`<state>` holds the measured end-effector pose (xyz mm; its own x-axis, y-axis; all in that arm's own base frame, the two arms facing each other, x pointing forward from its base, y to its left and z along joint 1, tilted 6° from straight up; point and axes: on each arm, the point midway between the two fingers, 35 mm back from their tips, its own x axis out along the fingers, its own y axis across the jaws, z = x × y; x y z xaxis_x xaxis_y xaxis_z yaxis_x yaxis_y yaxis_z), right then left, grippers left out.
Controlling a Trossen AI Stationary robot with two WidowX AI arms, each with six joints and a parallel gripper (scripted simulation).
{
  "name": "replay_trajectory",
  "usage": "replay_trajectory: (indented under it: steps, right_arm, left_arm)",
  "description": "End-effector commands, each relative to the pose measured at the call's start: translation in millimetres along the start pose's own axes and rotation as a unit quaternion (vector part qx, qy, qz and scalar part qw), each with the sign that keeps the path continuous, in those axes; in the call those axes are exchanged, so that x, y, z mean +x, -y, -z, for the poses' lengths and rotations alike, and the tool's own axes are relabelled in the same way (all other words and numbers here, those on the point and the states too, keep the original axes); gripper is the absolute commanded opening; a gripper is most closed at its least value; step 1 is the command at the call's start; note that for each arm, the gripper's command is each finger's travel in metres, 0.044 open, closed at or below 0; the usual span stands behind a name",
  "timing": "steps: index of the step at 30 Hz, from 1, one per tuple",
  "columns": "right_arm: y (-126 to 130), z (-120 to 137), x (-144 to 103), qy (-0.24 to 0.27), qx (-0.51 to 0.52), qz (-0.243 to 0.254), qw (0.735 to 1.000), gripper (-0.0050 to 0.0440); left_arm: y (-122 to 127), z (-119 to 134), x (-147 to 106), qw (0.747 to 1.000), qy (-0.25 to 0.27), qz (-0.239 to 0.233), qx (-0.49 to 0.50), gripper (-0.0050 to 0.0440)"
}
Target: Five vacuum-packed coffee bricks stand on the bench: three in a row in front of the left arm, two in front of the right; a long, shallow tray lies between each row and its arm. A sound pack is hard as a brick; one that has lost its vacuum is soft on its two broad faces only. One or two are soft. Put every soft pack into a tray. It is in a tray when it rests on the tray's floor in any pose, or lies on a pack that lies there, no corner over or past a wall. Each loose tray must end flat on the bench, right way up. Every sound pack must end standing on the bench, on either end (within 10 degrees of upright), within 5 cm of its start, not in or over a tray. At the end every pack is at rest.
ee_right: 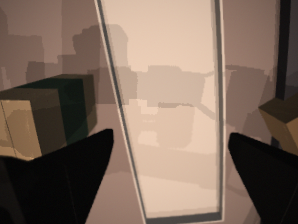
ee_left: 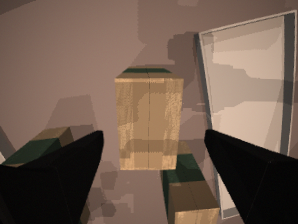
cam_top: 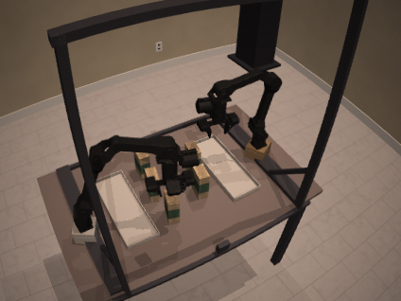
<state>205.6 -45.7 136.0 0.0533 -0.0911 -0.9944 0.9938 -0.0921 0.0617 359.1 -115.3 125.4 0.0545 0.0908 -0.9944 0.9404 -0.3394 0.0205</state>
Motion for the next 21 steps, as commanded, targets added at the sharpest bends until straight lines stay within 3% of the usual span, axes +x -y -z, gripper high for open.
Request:
replay_trajectory:
  steps: [1, 3, 5, 19, 21]
  right_arm:
    - [6, -1, -4, -0.001, -0.001, -0.008, 1.000, 0.0363]
    - [6, -1, -4, -0.001, -0.001, -0.008, 1.000, 0.0363]
    - [6, -1, -4, -0.001, -0.001, -0.008, 1.000, 0.0363]
    - [6, -1, -4, -0.001, -0.001, -0.008, 1.000, 0.0363]
    - [6, -1, -4, -0.001, -0.001, -0.008, 1.000, 0.0363]
  left_arm:
    - [26, -8, -12, 1.000, 0.002, -0.015, -0.002, 0.0358]
    - [42, -13, -12, 1.000, 0.003, -0.015, -0.001, 0.0358]
    - [42, -13, -12, 1.000, 0.003, -0.015, -0.001, 0.0358]
    - [154, -46, -10, 1.000, 0.004, -0.010, -0.001, 0.0358]
    - [155, -46, -10, 1.000, 0.004, -0.010, -0.001, 0.0358]
